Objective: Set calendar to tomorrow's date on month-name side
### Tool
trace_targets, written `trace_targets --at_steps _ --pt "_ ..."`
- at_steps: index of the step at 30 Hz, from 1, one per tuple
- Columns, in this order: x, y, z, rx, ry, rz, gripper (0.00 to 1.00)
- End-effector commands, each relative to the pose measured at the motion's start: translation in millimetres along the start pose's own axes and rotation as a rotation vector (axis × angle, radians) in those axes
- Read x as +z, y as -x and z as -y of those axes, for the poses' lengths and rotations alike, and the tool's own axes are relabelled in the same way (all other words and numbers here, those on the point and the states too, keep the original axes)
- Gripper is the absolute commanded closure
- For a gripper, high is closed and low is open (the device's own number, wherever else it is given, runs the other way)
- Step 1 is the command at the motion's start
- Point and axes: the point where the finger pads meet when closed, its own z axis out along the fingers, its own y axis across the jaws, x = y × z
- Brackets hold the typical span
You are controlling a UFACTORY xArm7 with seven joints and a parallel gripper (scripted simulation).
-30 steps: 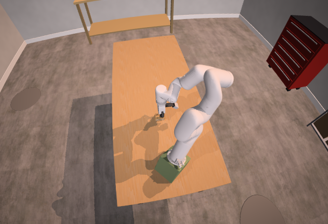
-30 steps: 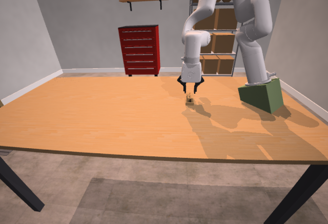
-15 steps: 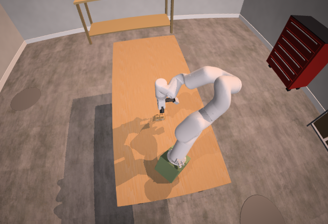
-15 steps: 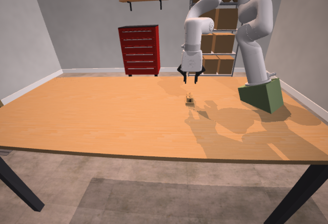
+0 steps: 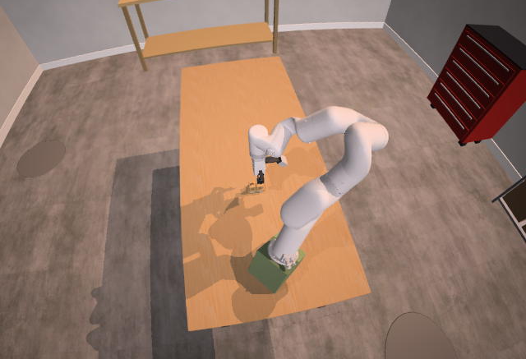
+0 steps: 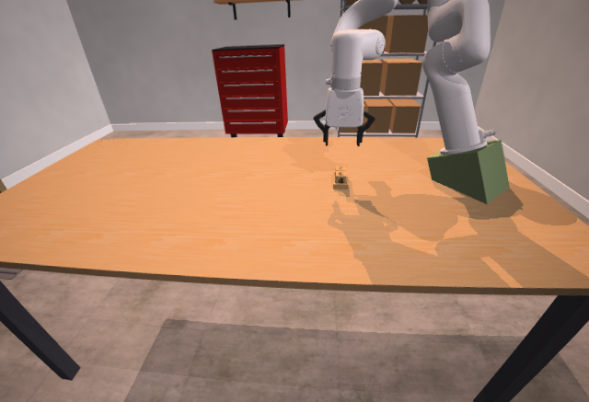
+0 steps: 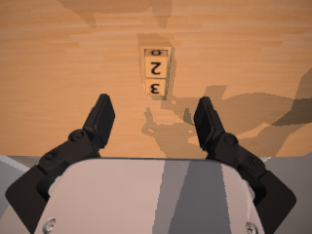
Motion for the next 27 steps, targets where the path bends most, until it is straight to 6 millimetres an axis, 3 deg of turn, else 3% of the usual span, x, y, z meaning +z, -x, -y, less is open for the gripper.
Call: trace_targets --at_steps 1,14,27 --pt "-1.1 0.6 1.2 0.0 -0.003 0.002 0.0" --pt "-5.1 0.6 1.2 0.0 -0.003 0.002 0.0" --pt "-44.0 0.5 1.1 0.0 -0.003 0.002 0.0"
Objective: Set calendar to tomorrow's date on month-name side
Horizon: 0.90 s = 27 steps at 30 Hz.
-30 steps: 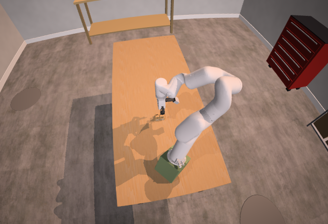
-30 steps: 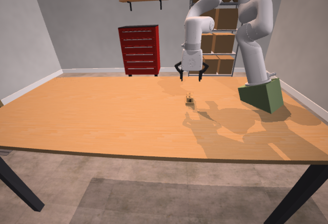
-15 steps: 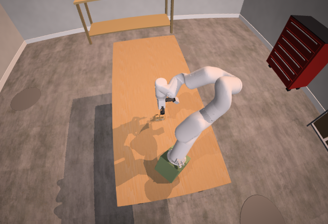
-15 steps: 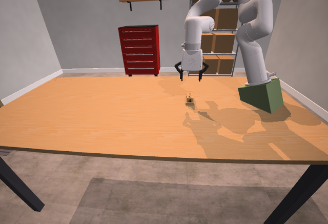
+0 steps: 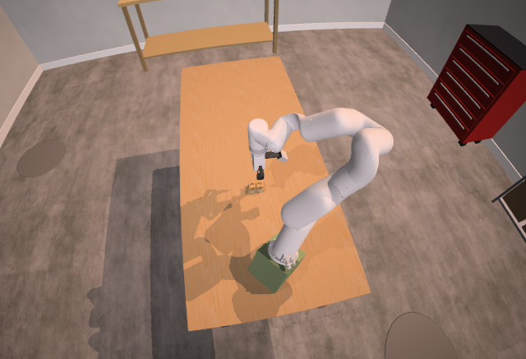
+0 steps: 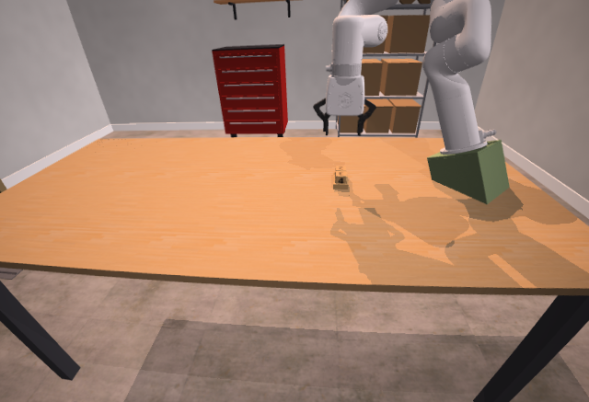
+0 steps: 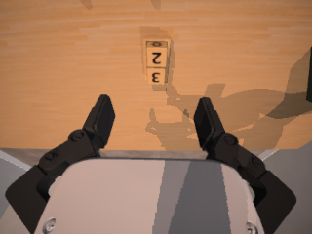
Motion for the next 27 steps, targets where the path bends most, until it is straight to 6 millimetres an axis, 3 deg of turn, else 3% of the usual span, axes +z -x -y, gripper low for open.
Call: trace_targets --at_steps 1,9,27 --pt "-15.5 0.0 0.6 0.0 -0.002 0.0 0.0" --pt "-36.3 0.0 0.5 0.0 -0.002 0.0 0.0" --pt "-37.7 0.0 0.5 0.0 -0.002 0.0 0.0"
